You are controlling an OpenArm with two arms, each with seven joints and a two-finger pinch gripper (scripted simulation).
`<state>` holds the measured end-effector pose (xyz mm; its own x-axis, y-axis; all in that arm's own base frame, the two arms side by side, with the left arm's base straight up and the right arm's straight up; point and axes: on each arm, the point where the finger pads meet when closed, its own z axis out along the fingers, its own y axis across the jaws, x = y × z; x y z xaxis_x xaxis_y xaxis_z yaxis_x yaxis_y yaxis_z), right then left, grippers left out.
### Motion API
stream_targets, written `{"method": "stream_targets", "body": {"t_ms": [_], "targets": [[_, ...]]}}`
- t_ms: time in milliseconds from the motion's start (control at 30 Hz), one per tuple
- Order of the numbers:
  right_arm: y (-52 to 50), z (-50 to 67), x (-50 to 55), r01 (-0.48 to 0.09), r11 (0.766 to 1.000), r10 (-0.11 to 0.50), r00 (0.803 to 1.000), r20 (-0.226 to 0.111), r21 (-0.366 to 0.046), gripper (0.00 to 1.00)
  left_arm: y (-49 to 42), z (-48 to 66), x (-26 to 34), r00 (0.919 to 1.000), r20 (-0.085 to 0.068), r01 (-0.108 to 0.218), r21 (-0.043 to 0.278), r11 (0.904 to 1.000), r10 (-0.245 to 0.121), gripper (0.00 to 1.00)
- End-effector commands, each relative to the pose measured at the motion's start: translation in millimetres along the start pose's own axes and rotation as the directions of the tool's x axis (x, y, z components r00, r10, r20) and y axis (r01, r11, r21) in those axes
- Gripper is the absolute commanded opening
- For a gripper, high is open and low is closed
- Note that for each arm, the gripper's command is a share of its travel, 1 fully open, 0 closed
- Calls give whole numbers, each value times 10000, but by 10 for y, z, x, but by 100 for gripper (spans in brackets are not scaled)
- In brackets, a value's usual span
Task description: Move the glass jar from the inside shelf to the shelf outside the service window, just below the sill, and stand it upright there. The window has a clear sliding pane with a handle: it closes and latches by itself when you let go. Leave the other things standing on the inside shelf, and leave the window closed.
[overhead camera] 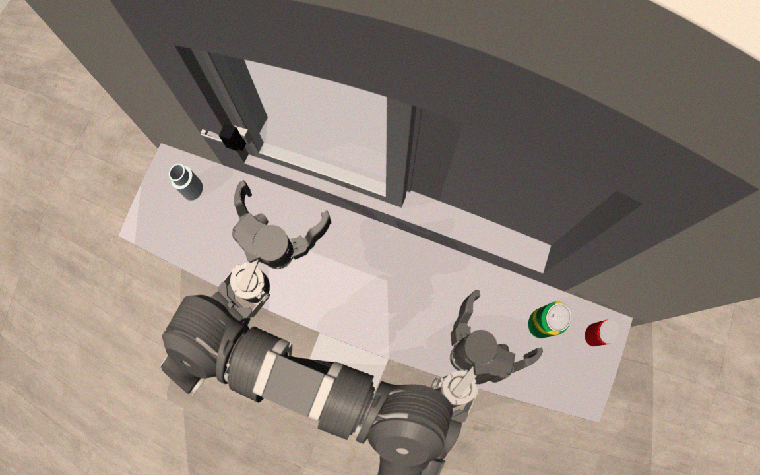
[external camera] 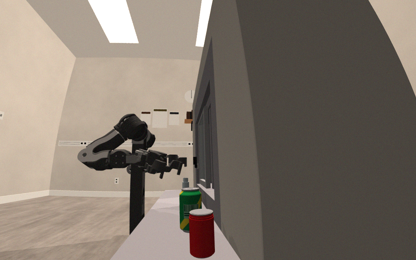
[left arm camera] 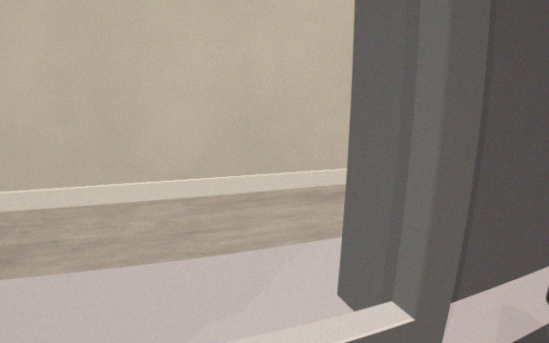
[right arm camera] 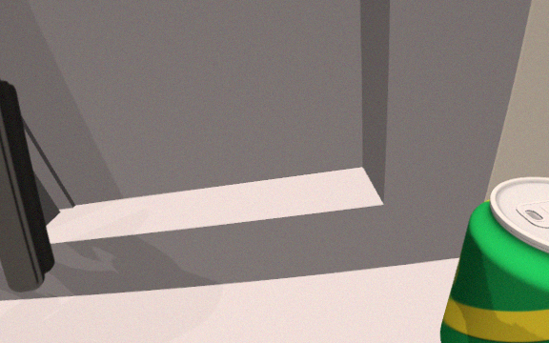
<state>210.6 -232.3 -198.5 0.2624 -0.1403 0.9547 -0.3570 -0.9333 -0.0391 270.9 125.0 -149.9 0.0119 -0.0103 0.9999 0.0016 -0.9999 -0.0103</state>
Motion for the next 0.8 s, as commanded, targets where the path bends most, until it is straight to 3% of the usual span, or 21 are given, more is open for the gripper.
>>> {"method": "stream_targets", "body": {"t_ms": [0,133,600,767], "targets": [[-40,-5,54,53,9999,-50,9997,-232,127,100,0,-1,11,10000,-33,4,-2,10000,-4,100],[-68,0,47,59,9998,-54,9997,-238,198,100,0,-1,11,10000,-33,4,-2,10000,-4,100],[-355,7,167,358,9943,-265,9953,-930,1006,100,0,-1,11,10000,-33,4,-2,10000,-4,100],[-404,14,171,397,9927,-284,9947,-991,1135,100,0,-1,11,10000,-33,4,-2,10000,-4,100]]}}
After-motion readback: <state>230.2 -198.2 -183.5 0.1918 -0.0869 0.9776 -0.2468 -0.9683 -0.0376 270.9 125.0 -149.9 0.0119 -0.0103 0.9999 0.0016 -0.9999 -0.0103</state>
